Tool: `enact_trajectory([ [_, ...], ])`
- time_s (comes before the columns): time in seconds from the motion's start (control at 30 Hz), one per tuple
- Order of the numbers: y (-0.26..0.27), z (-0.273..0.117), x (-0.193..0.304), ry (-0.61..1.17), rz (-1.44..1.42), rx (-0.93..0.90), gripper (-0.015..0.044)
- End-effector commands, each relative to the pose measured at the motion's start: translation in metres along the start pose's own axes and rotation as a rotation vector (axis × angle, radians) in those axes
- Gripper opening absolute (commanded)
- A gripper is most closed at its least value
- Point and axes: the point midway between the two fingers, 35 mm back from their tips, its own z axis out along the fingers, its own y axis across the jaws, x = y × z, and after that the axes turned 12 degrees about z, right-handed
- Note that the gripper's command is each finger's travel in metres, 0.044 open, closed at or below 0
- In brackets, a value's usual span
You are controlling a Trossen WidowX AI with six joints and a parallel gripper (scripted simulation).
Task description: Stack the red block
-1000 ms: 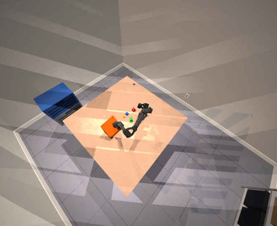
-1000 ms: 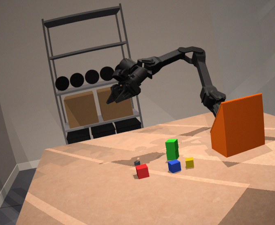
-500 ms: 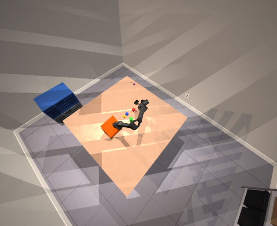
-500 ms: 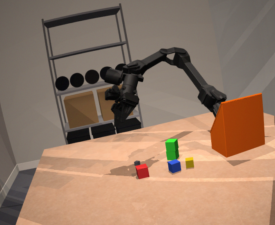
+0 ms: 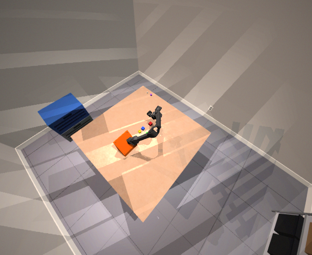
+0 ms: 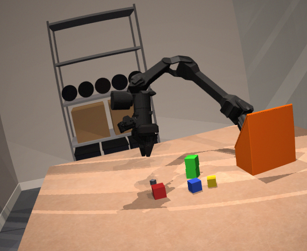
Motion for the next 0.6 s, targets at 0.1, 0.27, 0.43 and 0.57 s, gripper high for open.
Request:
enact_trajectory([
  [0.1, 0.017, 0.02, 0.013, 0.072, 0.034, 0.148, 0.044],
  [0.27, 0.028, 0.032, 0.021, 0.097, 0.048, 0.255, 0.044],
  [0.43, 0.028, 0.034, 0.02, 0.099, 0.05, 0.269, 0.044],
  [0.57, 0.025, 0.043, 0.021, 0.099, 0.05, 0.269, 0.044],
])
